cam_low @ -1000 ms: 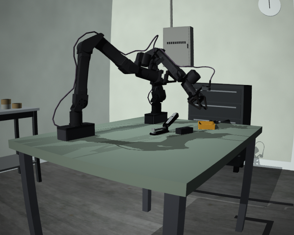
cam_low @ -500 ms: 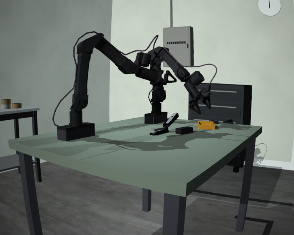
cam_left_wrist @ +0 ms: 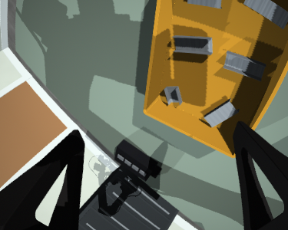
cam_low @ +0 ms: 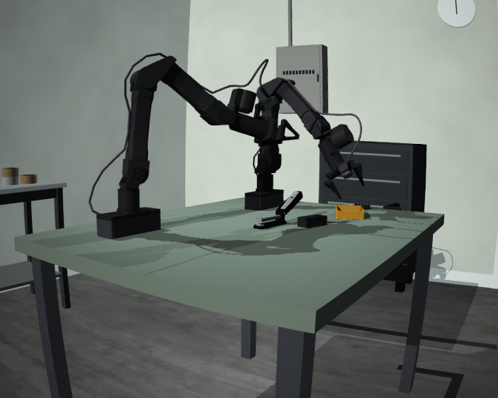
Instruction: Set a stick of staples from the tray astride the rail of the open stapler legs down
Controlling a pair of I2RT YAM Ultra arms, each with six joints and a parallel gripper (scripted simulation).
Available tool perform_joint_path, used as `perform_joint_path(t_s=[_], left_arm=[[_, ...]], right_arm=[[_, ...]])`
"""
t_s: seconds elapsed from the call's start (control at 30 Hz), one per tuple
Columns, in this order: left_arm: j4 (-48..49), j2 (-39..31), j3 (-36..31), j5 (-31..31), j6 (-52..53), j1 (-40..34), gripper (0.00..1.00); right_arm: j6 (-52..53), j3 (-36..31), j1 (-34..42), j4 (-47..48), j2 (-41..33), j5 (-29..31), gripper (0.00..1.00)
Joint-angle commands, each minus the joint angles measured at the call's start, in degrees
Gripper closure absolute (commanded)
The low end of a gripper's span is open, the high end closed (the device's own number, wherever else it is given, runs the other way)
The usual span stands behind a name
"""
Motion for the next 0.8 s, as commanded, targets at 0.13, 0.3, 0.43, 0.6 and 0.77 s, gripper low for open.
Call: perform_joint_path(t_s=[0.13,0.3,0.43,0.6,0.77], left_arm=[[-4.0,3.1,4.8,-5.4,17.1,-1.2,0.0],[-6.6,6.5,8.0,-8.6,28.6,-1.8,0.0],[-8.7,9.0,10.2,-10.9,37.0,-2.2,0.0],[-10.6,11.4,12.4,-13.2,45.2,-2.5,0.0],[-11.9,14.0,12.8,-16.9,48.3,-4.3,0.0]], right_arm=[[-0.5,0.3,0.0,1.4,-1.5,-0.1,0.0],[-0.5,0.3,0.0,1.4,-1.5,-0.1,0.0],[-0.5,0.3,0.0,1.4,-1.5,-0.1,0.0],[-0.5,0.3,0.0,1.4,-1.5,-0.1,0.0],[-0.5,0.3,0.0,1.4,-1.5,-0.1,0.0]])
